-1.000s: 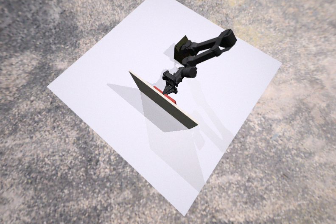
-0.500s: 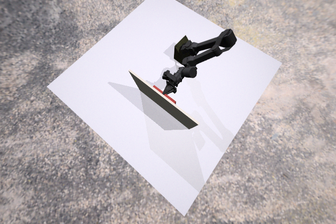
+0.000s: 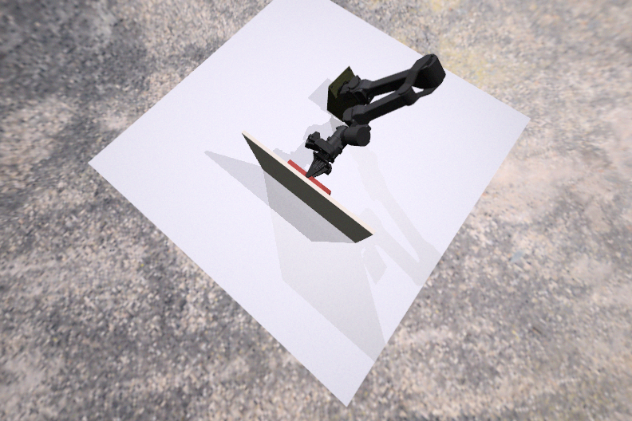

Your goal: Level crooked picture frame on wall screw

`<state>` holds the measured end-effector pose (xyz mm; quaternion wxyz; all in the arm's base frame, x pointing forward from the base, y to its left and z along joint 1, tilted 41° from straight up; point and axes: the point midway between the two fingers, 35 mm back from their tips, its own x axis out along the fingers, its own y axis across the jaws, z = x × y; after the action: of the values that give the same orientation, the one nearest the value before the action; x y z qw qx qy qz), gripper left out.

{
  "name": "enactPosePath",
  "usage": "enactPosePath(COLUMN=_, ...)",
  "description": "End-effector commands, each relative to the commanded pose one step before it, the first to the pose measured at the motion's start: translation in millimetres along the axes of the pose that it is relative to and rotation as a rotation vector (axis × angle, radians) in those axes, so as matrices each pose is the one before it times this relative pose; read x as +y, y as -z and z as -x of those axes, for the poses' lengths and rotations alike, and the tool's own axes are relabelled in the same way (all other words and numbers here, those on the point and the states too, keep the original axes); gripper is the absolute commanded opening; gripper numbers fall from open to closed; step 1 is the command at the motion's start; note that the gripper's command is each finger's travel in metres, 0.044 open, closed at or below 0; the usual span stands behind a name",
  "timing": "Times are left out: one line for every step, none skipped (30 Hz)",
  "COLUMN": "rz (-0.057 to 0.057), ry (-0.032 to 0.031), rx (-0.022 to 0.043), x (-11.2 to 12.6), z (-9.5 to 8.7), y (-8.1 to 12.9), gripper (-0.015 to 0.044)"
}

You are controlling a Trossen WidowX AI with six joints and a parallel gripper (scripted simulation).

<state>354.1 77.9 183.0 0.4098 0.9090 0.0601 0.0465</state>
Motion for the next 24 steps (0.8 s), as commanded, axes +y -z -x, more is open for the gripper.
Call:
enactPosePath(rz=-0.0022, ry=0.00046, rx=-0.00026, x=-0.16, z=-0.01, y=-0.09, gripper=0.0184)
enactPosePath(rz=0.0000, ry=0.00000, rx=0.00000, x=0.00, z=0.00, y=0.00, gripper=0.0210)
enactPosePath(rz=0.0000, ry=0.00000, rx=0.00000, x=0.00, z=0.00, y=0.00, gripper=0.0236)
enactPosePath(rz=0.0000, ry=0.00000, rx=0.00000, x=0.00, z=0.00, y=0.00, gripper=0.0260)
enactPosePath(rz=0.0000, ry=0.00000, rx=0.00000, x=0.00, z=0.00, y=0.00, gripper=0.0260)
enactPosePath(rz=0.0000, ry=0.00000, rx=0.00000, x=0.00, z=0.00, y=0.00, gripper=0.0260)
enactPosePath(rz=0.0000, ry=0.00000, rx=0.00000, x=0.00, z=0.00, y=0.00, gripper=0.0260)
enactPosePath(rz=-0.0017, ry=-0.00007, rx=-0.00002, x=0.22, z=1.28, y=0.47, gripper=0.0260)
enactPosePath(rz=-0.0052, ry=-0.00021, rx=-0.00006, x=0.61, z=3.86, y=1.35, gripper=0.0260)
enactPosePath(rz=-0.0087, ry=-0.00034, rx=-0.00009, x=0.87, z=6.44, y=2.00, gripper=0.0260)
enactPosePath(rz=-0.0104, ry=-0.00040, rx=-0.00011, x=0.79, z=7.75, y=2.01, gripper=0.0260)
enactPosePath(rz=-0.0104, ry=-0.00040, rx=-0.00011, x=0.53, z=7.73, y=1.57, gripper=0.0260)
enactPosePath(rz=-0.0104, ry=-0.00040, rx=-0.00011, x=0.27, z=7.68, y=1.14, gripper=0.0260)
enactPosePath(rz=-0.0104, ry=-0.00040, rx=-0.00011, x=0.02, z=7.60, y=0.71, gripper=0.0260)
enactPosePath(rz=-0.0105, ry=-0.00039, rx=-0.00011, x=-0.22, z=7.49, y=0.29, gripper=0.0260)
enactPosePath(rz=-0.0105, ry=-0.00039, rx=-0.00011, x=-0.45, z=7.35, y=-0.13, gripper=0.0260)
enactPosePath(rz=-0.0105, ry=-0.00039, rx=-0.00011, x=-0.67, z=7.19, y=-0.53, gripper=0.0260)
enactPosePath(rz=-0.0105, ry=-0.00039, rx=-0.00010, x=-0.88, z=7.01, y=-0.93, gripper=0.0260)
enactPosePath(rz=-0.0105, ry=-0.00039, rx=-0.00010, x=-1.09, z=6.80, y=-1.31, gripper=0.0260)
enactPosePath(rz=-0.0105, ry=-0.00040, rx=-0.00010, x=-1.29, z=6.57, y=-1.67, gripper=0.0260)
enactPosePath(rz=-0.0105, ry=-0.00040, rx=-0.00009, x=-1.48, z=6.31, y=-2.03, gripper=0.0260)
enactPosePath(rz=-0.0087, ry=-0.00033, rx=-0.00007, x=-1.36, z=5.04, y=-1.94, gripper=0.0260)
enactPosePath(rz=-0.0052, ry=-0.00020, rx=-0.00004, x=-0.87, z=2.93, y=-1.27, gripper=0.0260)
enactPosePath(rz=-0.0017, ry=-0.00007, rx=-0.00001, x=-0.30, z=0.96, y=-0.44, gripper=0.0260)
